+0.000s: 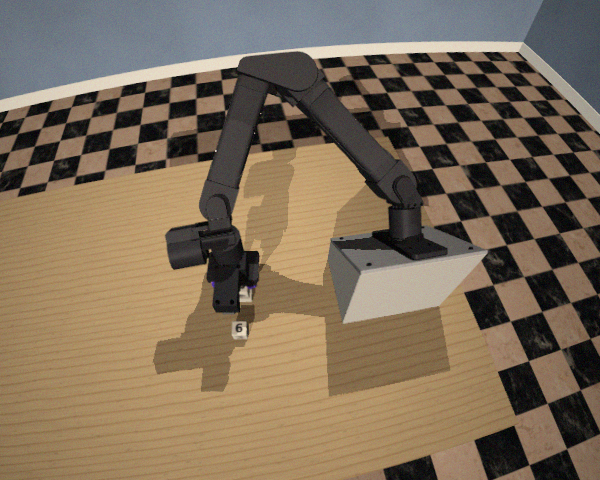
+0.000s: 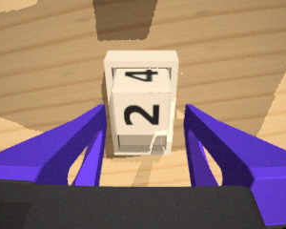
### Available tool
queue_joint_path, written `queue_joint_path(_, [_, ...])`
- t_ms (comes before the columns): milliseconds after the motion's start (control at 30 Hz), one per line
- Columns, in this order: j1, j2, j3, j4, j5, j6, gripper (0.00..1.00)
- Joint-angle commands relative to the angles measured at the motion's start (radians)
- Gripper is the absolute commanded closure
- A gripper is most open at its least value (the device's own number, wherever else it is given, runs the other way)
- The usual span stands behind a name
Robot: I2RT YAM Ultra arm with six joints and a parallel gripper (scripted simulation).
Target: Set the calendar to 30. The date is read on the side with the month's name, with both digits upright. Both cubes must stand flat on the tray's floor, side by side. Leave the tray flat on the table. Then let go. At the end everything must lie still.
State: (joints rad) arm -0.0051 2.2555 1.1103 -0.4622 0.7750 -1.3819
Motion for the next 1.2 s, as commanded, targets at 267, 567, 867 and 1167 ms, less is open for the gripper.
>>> queue_joint_path(267, [0.116,-0.081,0.064,-0.247,-0.012,0.148,0.53])
queue_joint_path(567, [0.154,-0.101,0.097,-0.336,-0.018,0.199,0.53])
queue_joint_path(867, [0.154,-0.101,0.097,-0.336,-0.018,0.199,0.00])
queue_joint_path(1167, [0.154,-0.101,0.097,-0.336,-0.018,0.199,0.00])
